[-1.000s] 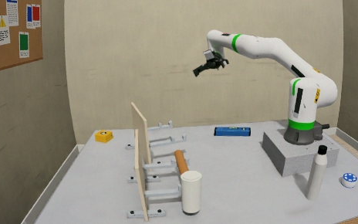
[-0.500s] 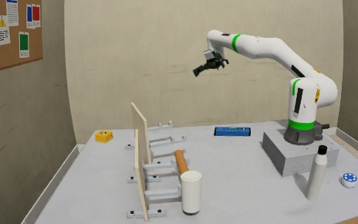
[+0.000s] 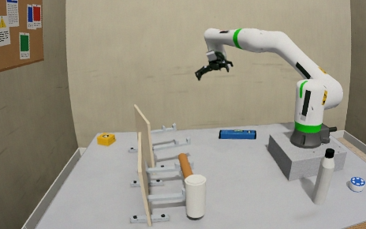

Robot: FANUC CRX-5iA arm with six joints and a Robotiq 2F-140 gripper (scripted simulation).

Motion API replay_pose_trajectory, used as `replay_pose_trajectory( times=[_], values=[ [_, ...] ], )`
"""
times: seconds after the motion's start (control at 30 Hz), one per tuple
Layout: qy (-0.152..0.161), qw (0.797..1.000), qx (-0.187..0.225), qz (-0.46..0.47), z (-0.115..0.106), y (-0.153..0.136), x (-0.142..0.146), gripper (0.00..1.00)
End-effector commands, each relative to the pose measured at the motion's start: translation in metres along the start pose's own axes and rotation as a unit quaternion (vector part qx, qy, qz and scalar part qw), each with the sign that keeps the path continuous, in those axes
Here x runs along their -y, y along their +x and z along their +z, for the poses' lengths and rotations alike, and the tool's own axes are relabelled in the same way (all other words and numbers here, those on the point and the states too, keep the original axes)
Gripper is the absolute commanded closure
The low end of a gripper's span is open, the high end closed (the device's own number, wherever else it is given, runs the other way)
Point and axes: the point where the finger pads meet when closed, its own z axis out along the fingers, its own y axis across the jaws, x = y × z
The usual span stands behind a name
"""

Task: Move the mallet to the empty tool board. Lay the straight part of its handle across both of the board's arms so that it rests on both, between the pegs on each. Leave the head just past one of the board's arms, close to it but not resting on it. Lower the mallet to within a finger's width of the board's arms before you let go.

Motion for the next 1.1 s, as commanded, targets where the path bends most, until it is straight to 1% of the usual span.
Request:
replay_pose_trajectory(
  times=[0.0, 0.1, 0.5, 0.57, 0.6, 0.7, 1.07],
  values=[
    [-0.009, 1.0, 0.021, -0.009, 0.017, 0.001, 0.001, 0.0],
    [-0.008, 0.998, 0.061, -0.024, 0.054, 0.001, 0.001, 0.0],
    [-0.005, 0.984, 0.166, -0.064, 0.151, 0.002, 0.002, 0.0],
    [-0.005, 0.984, 0.166, -0.064, 0.151, 0.002, 0.002, 0.0],
    [-0.004, 0.978, 0.193, -0.074, 0.175, 0.002, 0.003, 0.0],
    [-0.003, 0.973, 0.215, -0.082, 0.196, 0.002, 0.003, 0.0],
    [0.001, 0.939, 0.322, -0.122, 0.297, 0.002, 0.005, 0.0]
  ],
)
